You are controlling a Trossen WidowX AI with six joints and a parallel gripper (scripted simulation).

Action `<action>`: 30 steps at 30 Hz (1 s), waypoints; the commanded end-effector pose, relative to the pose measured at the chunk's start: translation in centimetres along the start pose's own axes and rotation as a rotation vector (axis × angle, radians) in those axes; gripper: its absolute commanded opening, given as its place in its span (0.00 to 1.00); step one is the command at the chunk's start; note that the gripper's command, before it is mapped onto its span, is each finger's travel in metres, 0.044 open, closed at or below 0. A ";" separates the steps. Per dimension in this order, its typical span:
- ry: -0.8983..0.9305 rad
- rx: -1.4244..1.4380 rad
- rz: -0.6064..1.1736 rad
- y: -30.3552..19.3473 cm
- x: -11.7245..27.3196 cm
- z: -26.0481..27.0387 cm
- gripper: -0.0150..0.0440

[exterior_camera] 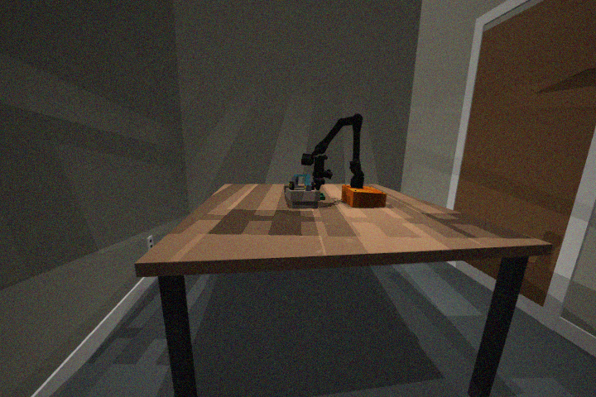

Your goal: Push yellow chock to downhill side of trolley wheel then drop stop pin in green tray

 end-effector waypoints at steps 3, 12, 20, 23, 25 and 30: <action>-0.001 -0.002 -0.004 0.1 -0.2 -0.3 0.58; -0.001 -0.002 -0.004 0.0 -0.5 -0.7 0.58; -0.002 -0.002 -0.004 0.1 -0.6 -1.0 0.58; -0.002 -0.002 -0.004 0.1 -0.7 -1.1 0.58; -0.002 -0.002 -0.004 0.1 -0.8 -1.2 0.58; -0.002 -0.002 -0.004 0.1 -0.9 -1.3 0.58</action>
Point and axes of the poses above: the point midway between the two fingers, 35 mm back from their tips, its own x axis back along the fingers, its own z axis across the jaws, y = z × x, the point moved 10 cm from there along x, back along the fingers
